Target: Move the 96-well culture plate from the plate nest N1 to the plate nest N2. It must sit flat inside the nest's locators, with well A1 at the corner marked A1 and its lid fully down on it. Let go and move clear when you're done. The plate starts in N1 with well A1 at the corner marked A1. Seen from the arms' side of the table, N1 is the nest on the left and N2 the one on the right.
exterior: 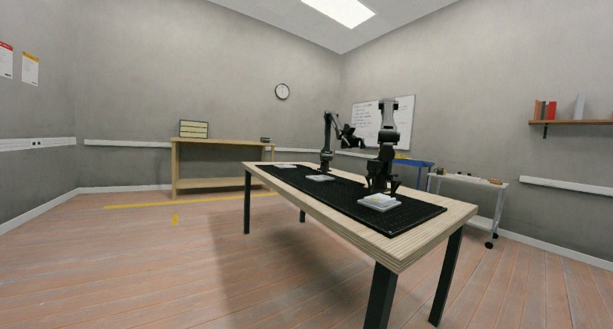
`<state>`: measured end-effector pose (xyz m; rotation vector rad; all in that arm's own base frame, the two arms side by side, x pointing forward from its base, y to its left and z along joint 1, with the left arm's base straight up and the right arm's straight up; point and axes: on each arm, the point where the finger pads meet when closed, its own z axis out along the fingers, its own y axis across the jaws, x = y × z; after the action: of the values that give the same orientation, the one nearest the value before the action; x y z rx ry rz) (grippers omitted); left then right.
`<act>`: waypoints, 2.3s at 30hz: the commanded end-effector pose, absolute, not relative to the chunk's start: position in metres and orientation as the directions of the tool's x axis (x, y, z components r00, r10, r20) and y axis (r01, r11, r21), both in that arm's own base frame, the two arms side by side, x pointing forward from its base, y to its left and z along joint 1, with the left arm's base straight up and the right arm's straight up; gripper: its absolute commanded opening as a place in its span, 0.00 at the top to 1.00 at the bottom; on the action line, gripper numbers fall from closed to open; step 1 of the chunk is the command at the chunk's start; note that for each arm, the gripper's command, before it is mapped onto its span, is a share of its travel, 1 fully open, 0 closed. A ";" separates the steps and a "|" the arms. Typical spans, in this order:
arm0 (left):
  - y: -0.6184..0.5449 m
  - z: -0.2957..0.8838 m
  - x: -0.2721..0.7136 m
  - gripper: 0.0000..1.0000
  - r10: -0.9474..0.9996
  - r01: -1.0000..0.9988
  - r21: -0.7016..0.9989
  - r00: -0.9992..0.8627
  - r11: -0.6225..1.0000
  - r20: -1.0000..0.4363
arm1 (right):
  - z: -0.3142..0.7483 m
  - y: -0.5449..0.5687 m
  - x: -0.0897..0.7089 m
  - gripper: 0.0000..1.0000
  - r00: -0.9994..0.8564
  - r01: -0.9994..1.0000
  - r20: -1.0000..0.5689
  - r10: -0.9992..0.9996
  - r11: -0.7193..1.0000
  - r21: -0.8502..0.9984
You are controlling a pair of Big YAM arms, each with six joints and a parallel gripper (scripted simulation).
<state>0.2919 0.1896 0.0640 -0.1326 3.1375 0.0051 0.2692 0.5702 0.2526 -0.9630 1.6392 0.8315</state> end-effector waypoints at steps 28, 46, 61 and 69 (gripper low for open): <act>0.195 0.041 0.301 0.10 -0.057 -0.057 0.009 -0.998 0.998 -0.017 | 0.272 0.575 0.270 0.00 -0.151 -0.895 -0.976 -0.156 0.440 0.068; 0.188 0.109 0.307 0.17 -0.075 -0.076 0.023 -0.996 0.997 -0.045 | 0.253 0.568 0.274 0.00 -0.194 -0.885 -0.965 -0.178 0.456 0.094; -0.036 0.094 0.453 0.17 -0.187 -0.187 -0.004 -0.982 0.982 -0.038 | 0.152 0.411 0.337 0.00 -0.170 -0.926 -0.845 -0.507 0.375 -0.038; -0.180 0.082 0.462 0.17 -0.148 -0.147 -0.013 -0.988 0.989 -0.038 | 0.134 0.322 0.340 0.00 -0.108 -0.968 -0.843 -0.528 0.248 -0.032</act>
<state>0.4353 -0.1254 0.0706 -0.0797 3.1418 -0.0107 0.3381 0.3567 0.1363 -1.2719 1.8312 0.7896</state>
